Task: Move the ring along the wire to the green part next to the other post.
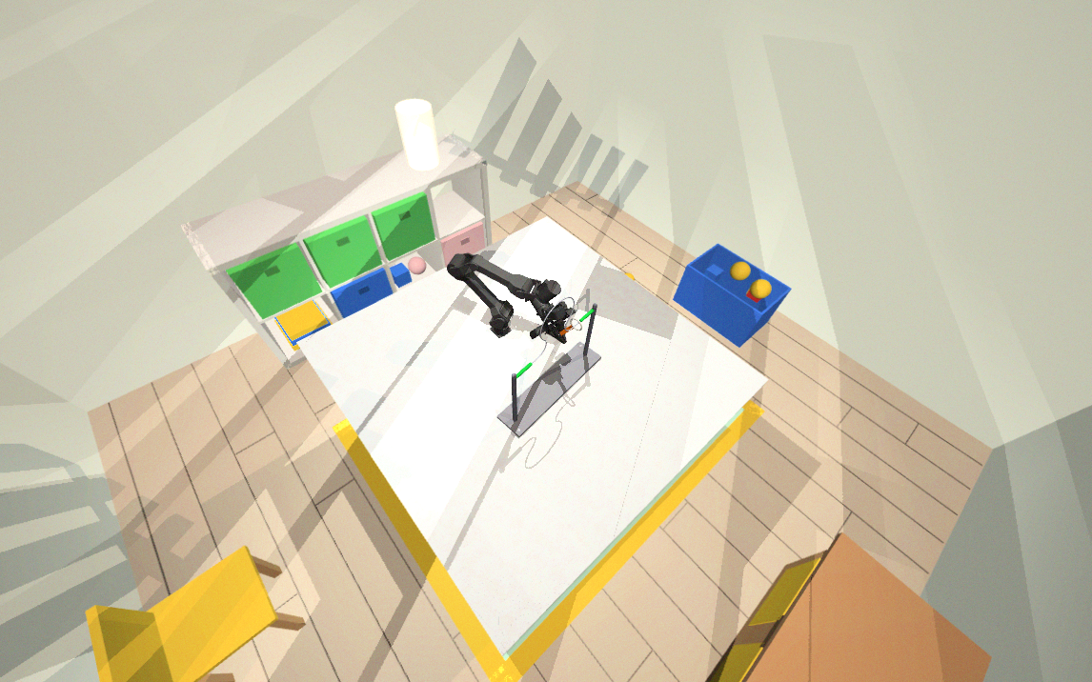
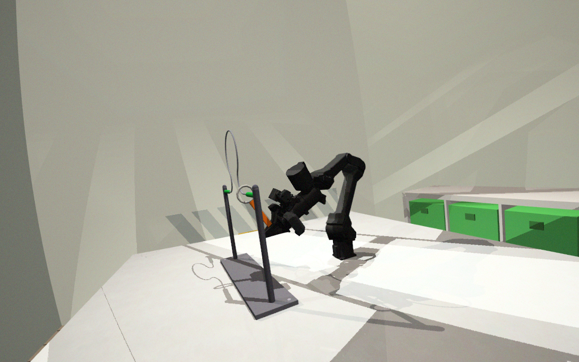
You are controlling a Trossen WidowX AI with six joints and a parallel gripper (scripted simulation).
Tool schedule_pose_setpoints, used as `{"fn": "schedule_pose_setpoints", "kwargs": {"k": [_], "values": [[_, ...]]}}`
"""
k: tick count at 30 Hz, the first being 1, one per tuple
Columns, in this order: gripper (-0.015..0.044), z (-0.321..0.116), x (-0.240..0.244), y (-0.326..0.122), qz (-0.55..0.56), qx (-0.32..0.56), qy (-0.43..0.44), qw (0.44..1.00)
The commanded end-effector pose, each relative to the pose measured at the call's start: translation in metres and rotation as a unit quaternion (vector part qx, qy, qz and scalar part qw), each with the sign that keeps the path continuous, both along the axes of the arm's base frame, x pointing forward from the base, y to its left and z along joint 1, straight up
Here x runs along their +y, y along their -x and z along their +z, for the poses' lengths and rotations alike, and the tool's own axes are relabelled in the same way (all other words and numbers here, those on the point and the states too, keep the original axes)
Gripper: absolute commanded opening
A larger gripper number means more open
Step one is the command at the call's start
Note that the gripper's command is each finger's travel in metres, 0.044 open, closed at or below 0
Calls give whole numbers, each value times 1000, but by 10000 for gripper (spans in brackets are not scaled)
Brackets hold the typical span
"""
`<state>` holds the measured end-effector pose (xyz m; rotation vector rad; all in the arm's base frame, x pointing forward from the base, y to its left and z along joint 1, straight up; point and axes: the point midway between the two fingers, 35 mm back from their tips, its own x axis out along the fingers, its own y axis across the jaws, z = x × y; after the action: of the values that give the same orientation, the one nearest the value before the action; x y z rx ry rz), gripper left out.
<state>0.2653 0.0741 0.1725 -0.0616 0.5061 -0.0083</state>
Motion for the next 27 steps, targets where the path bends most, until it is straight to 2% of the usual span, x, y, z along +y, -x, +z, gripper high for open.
{"fn": "schedule_pose_setpoints", "kwargs": {"k": [1, 27], "values": [[-150, 0, 4, 0, -2, 1, -2, 1000], [-150, 0, 31, 3, -2, 0, -4, 1000]]}}
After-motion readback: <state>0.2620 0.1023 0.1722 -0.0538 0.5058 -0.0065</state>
